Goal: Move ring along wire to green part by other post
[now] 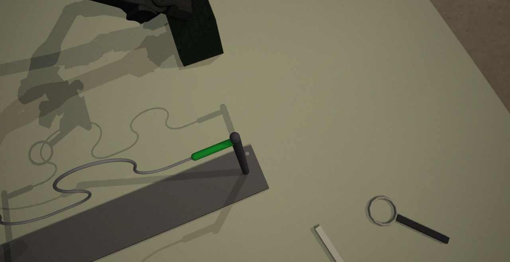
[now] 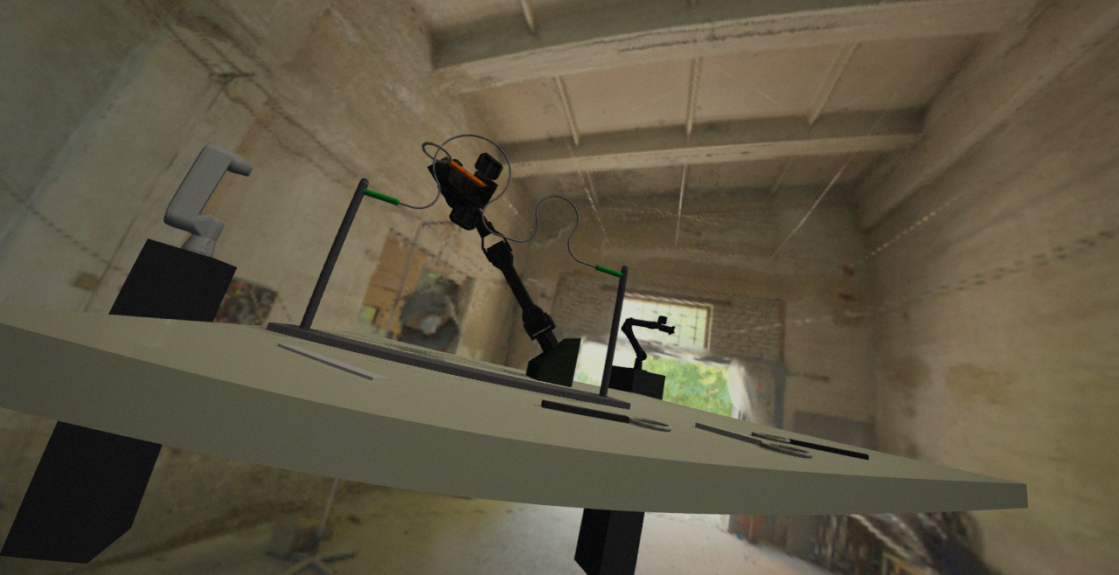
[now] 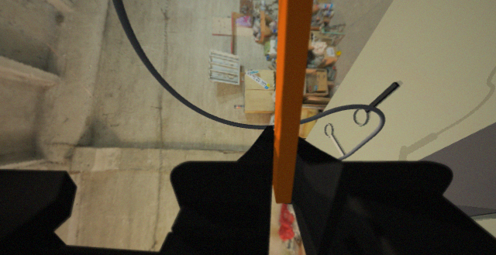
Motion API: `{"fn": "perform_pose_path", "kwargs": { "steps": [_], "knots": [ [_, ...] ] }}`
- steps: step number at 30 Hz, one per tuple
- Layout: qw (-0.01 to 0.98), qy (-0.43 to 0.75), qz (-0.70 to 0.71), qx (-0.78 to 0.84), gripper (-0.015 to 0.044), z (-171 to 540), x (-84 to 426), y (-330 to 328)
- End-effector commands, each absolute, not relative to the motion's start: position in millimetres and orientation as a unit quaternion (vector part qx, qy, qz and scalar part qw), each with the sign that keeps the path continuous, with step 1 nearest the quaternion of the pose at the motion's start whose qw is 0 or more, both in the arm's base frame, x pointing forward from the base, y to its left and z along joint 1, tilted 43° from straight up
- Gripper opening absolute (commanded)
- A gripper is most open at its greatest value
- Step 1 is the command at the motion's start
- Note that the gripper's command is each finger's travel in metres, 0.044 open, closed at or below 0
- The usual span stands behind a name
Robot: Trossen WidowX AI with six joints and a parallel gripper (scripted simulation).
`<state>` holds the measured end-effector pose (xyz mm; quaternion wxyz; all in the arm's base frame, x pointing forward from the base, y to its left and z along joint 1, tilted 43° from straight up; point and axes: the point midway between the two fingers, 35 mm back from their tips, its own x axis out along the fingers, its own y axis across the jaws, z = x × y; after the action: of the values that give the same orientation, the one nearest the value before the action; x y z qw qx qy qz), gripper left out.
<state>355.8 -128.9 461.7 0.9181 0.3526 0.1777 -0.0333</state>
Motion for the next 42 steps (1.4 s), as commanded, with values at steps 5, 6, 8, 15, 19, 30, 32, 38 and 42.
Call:
{"fn": "perform_pose_path", "kwargs": {
  "steps": [5, 6, 8, 15, 19, 30, 32, 38, 42],
  "knots": [
    [0.934, 0.186, -0.046, 0.303, -0.015, 459.9, 355.4, -131.5],
    [0.935, 0.187, -0.048, 0.297, -0.015, 459.6, 355.4, -131.9],
    [0.938, 0.188, -0.051, 0.285, -0.015, 459.0, 355.2, -132.8],
    [0.948, 0.195, -0.063, 0.244, -0.015, 457.1, 354.6, -136.0],
    [0.953, 0.198, -0.07, 0.22, -0.015, 456.1, 354.3, -137.8],
    [0.962, 0.206, -0.09, 0.154, -0.015, 454.0, 353.3, -143.3],
    [0.963, 0.207, -0.093, 0.142, -0.015, 453.7, 353.1, -144.3],
    [0.966, 0.211, -0.103, 0.105, -0.015, 452.9, 352.5, -147.3],
    [0.967, 0.213, -0.11, 0.081, -0.015, 452.5, 352.2, -149.4]
  ]
}}
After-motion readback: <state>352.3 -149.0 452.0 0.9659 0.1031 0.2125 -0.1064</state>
